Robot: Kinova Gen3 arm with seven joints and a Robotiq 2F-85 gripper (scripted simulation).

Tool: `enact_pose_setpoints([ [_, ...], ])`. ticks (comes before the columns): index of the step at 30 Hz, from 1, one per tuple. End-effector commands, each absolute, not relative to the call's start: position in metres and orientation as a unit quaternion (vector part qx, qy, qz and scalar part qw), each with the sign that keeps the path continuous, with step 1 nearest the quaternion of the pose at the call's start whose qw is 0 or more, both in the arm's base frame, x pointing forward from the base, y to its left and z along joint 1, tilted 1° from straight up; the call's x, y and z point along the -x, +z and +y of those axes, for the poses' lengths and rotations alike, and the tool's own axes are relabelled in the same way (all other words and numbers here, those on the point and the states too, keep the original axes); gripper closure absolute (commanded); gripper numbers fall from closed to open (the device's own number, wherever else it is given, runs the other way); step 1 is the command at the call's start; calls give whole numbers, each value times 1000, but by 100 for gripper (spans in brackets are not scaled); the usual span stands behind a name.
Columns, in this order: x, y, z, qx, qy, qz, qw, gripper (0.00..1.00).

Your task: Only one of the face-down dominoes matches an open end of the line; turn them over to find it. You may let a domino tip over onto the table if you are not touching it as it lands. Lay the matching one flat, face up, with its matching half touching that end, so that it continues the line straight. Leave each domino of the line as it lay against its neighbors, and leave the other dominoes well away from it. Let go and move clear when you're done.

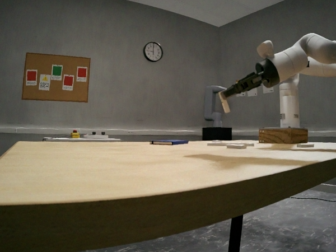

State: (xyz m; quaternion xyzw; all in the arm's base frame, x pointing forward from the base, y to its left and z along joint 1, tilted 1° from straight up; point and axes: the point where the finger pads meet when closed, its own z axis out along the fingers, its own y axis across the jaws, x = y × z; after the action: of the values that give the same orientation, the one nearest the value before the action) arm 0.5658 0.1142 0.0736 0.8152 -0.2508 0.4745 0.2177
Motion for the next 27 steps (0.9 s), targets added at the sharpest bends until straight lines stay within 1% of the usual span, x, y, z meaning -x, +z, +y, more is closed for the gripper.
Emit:
enact_pose_setpoints([
  [1, -565, 74, 115, -788, 501, -270, 236, 69],
  [10, -563, 73, 116, -745, 541, -295, 256, 69],
  [27, -561, 73, 117, -702, 578, -315, 271, 69],
])
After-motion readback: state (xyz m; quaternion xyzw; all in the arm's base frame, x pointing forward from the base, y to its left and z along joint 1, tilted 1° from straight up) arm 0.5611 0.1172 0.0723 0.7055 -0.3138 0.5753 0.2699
